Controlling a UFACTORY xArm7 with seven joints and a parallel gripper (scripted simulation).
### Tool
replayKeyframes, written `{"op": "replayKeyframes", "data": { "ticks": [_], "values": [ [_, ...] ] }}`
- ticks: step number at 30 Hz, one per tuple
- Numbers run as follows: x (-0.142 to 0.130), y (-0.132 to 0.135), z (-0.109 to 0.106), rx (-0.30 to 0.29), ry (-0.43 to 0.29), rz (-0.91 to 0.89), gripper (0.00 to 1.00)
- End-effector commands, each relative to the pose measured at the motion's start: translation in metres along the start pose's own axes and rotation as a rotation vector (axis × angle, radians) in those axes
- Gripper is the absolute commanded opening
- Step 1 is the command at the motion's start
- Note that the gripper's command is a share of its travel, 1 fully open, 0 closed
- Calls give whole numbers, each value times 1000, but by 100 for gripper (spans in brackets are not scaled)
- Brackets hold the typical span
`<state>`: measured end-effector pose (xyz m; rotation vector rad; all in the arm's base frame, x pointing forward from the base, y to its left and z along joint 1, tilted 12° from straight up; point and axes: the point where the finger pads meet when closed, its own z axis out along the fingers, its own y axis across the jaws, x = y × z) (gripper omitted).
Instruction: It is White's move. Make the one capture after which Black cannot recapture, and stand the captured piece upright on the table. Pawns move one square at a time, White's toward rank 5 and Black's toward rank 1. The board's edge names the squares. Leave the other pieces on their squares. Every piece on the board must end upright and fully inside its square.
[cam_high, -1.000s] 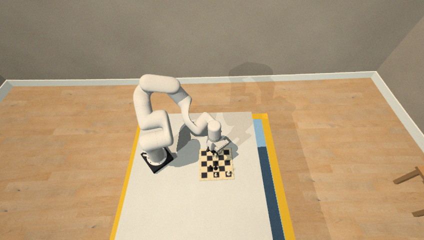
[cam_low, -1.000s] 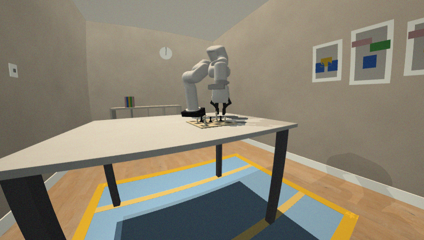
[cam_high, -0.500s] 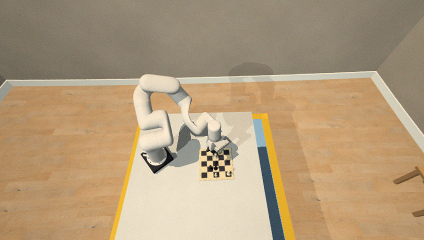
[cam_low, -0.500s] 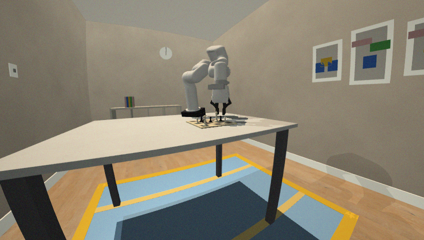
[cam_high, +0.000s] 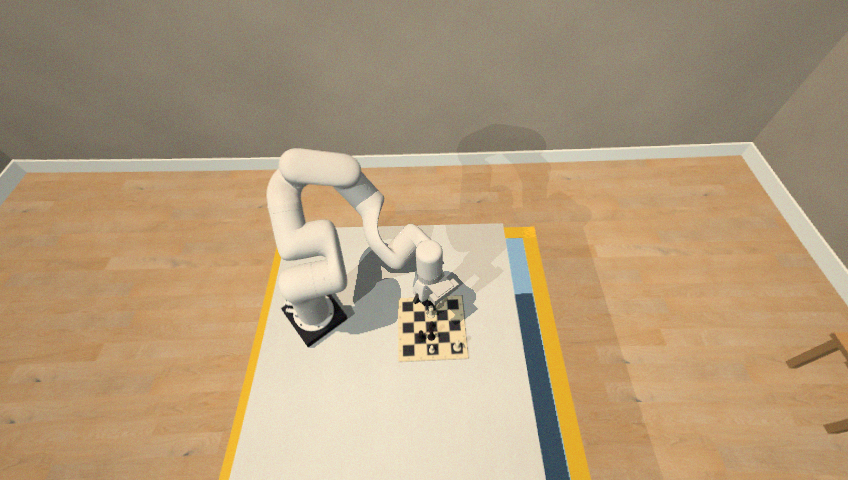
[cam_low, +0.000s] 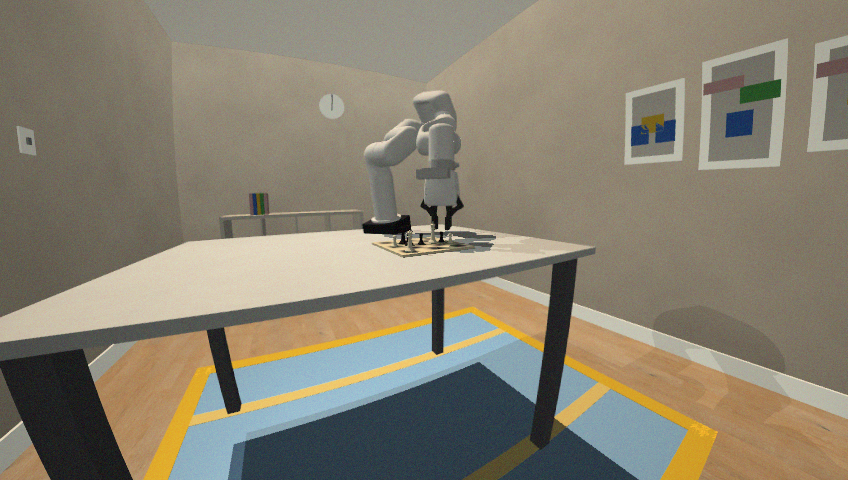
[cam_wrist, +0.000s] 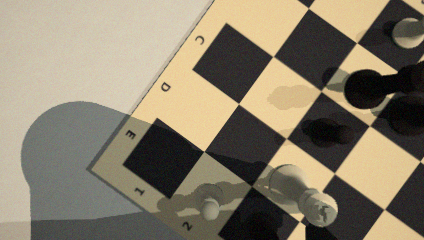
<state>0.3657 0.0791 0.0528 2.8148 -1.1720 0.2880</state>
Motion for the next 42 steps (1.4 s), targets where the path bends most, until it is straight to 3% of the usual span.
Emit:
{"op": "replayKeyframes", "data": {
  "ticks": [1, 42],
  "values": [
    [1, -1, -1, 3, 1, 0, 35],
    [1, -1, 6, 3, 1, 0, 35]
  ]
}}
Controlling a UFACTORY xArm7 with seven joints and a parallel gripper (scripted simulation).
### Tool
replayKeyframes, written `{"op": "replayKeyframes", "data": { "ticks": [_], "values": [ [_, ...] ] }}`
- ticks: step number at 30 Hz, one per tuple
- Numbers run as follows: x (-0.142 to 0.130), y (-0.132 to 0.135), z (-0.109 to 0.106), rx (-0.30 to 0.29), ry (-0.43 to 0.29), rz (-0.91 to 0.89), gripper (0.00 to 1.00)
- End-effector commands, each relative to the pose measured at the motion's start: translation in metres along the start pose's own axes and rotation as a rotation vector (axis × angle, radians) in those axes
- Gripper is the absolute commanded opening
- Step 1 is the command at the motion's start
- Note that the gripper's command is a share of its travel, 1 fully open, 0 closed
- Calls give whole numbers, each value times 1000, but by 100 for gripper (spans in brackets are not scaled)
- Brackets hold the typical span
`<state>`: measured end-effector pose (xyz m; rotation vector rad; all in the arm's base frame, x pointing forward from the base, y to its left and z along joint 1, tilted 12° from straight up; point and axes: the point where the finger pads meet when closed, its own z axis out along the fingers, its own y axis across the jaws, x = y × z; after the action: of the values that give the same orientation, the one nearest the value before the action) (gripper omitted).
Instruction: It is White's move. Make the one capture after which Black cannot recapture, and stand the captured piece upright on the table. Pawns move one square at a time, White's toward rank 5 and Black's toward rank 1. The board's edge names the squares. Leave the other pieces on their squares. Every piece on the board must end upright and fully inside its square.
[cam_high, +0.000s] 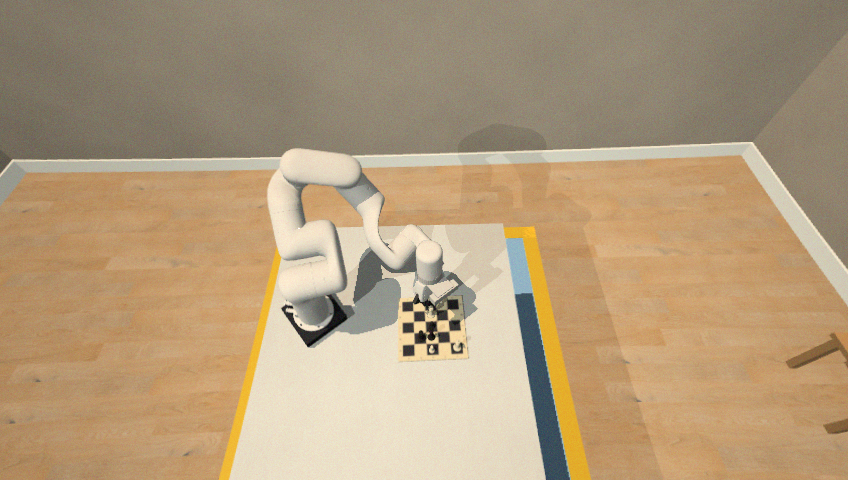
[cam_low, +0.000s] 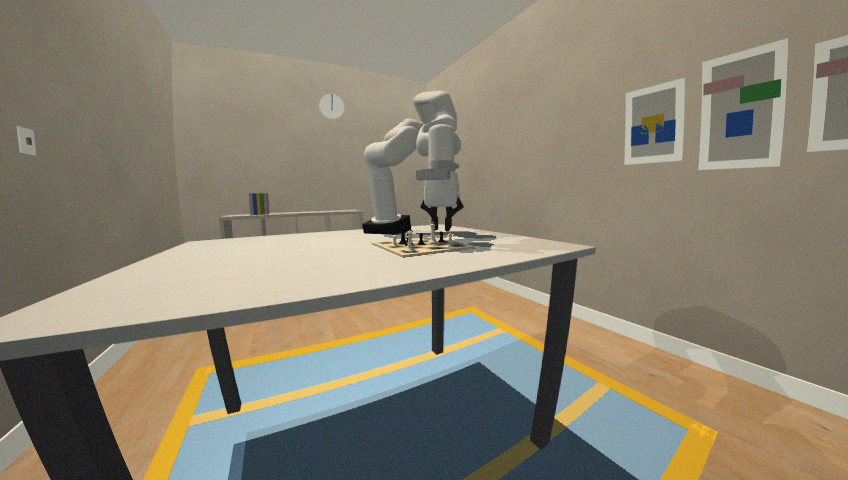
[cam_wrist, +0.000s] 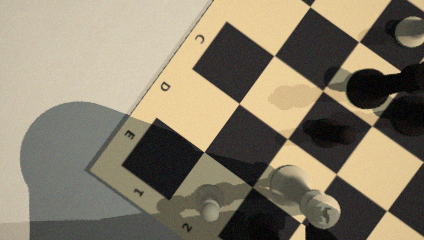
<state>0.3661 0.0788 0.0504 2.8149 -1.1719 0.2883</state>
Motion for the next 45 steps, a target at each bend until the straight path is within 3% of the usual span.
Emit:
{"op": "replayKeyframes", "data": {
  "ticks": [1, 17, 45],
  "values": [
    [1, -1, 5, 3, 1, 0, 35],
    [1, -1, 28, 3, 1, 0, 35],
    [1, -1, 29, 3, 1, 0, 35]
  ]
}}
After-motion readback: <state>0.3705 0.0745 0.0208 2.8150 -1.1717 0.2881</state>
